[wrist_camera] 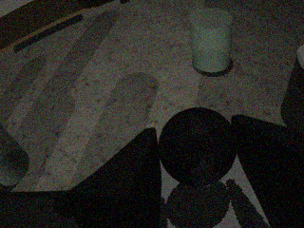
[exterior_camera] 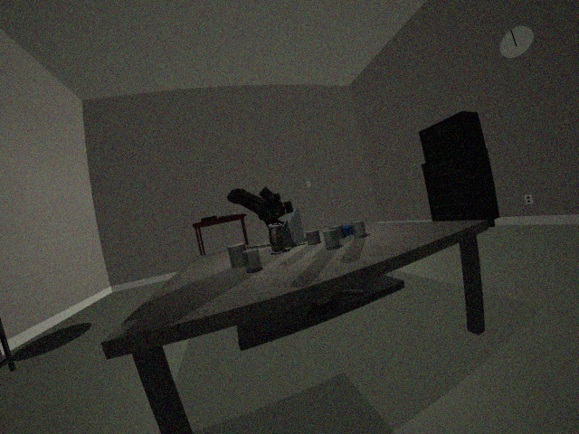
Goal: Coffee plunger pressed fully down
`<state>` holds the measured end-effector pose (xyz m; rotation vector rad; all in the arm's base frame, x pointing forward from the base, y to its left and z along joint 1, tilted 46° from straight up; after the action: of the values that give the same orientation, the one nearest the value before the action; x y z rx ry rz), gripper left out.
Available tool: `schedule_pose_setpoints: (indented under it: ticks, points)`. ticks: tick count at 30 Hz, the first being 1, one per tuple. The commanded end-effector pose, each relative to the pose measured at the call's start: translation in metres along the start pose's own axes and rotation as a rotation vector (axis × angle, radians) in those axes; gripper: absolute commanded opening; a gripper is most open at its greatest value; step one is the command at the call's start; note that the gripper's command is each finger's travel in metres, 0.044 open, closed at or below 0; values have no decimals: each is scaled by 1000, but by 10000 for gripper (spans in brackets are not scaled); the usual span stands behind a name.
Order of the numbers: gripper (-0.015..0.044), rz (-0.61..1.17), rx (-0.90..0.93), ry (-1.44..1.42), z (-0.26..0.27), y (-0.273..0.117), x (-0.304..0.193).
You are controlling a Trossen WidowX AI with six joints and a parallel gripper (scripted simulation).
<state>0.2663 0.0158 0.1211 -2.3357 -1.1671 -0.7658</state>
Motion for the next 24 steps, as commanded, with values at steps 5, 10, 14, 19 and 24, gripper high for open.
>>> schedule_pose_setpoints:
  ticks: [5,10,14,19,24]
  points:
    - [120,27,-10,-23,1,3,-6]
    - [120,27,-10,-23,2,3,-5]
    - [120,27,-10,-23,2,3,-5]
    - [120,27,-10,-23,3,4,-5]
    - [120,27,-10,-23,3,3,-4]
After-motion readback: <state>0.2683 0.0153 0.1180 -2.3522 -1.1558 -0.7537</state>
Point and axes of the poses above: the point midway between the two fingers, 35 mm back from their tips, its own y axis out along the fingers, its own z axis across the jaws, x = y × z, the point moved 4 cm from there along -y, back along the fingers, and after that the axes turned 9 degrees about -y, right-handed, at the moved point
